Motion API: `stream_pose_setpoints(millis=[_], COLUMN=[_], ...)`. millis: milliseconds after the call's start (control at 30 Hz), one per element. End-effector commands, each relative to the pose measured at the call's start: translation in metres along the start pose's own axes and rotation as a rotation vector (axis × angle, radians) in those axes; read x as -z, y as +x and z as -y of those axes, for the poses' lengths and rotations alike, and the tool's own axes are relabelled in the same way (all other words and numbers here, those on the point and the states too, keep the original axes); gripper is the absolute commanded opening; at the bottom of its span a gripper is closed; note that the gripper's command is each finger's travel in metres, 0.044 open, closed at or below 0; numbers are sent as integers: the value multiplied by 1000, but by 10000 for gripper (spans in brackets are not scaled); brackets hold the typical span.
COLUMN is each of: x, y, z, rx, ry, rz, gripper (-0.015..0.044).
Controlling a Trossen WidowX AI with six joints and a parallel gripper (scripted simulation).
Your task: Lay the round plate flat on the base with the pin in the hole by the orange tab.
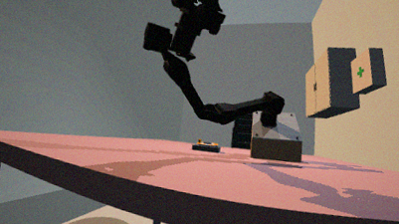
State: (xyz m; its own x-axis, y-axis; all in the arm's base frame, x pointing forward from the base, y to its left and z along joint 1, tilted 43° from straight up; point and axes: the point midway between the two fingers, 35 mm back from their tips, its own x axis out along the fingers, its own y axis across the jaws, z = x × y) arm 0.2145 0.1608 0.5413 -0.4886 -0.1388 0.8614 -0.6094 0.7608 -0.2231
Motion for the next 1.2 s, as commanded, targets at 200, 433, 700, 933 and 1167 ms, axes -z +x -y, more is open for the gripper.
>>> stream_pose_setpoints(millis=[200,433,700,933,1167], x=[-65,-165,-279,-360,-399], y=[83,142,173,153,103], z=[-20,-5,43,115,177], rx=[85,155,194,194,156], ry=[305,575,947,1190,1305], rz=[261,601,1037,1458,1818], gripper=[216,32,0,0,0])
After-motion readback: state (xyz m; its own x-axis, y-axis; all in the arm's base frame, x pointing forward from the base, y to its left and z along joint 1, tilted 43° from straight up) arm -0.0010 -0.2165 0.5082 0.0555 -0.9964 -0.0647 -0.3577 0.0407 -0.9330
